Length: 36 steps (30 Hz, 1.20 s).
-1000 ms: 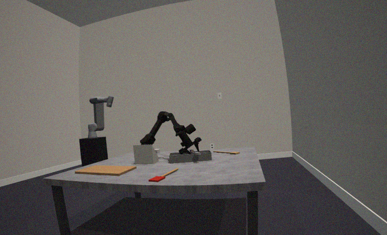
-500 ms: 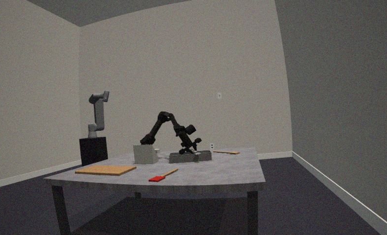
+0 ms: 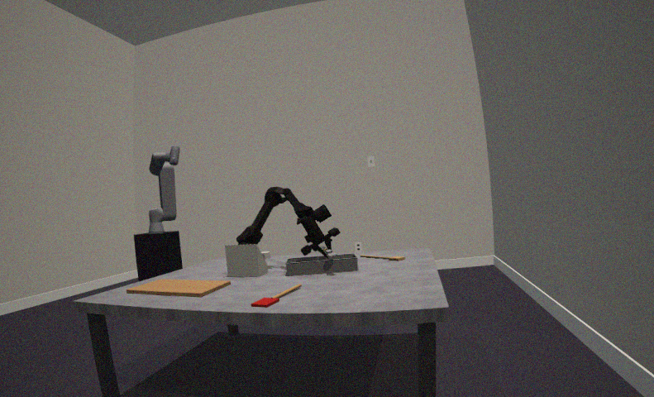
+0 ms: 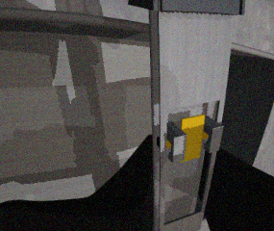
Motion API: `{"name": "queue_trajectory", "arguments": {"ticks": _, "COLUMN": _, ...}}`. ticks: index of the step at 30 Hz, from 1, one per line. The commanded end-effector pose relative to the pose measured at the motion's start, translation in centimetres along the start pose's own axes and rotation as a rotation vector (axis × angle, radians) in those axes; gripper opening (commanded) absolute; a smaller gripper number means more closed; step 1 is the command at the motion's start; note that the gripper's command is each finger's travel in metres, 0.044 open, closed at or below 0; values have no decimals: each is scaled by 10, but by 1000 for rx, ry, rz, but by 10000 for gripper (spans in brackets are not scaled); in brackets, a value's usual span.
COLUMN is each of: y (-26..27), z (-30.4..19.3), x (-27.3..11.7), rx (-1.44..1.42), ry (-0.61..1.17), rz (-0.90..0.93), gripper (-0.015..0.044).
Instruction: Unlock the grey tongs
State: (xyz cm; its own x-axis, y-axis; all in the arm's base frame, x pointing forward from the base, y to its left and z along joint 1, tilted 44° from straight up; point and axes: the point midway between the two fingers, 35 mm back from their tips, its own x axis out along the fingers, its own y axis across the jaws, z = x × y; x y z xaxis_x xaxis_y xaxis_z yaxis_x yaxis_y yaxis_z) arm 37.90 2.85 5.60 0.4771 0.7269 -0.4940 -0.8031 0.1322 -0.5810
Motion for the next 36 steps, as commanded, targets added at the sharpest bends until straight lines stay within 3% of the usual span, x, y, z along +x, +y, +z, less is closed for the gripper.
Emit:
{"name": "queue_trajectory", "arguments": {"ticks": 1, "y": -27, "z": 4, "x": -41, "rx": -22, "ry": 6, "rz": -34, "gripper": -150}}
{"name": "queue_trajectory", "arguments": {"ticks": 16, "y": -29, "z": 3, "x": -43, "rx": -21, "ry": 9, "rz": -23, "gripper": -150}}
{"name": "queue_trajectory", "arguments": {"ticks": 36, "y": -27, "z": -3, "x": -38, "rx": -11, "ry": 43, "rz": 229, "gripper": -150}}
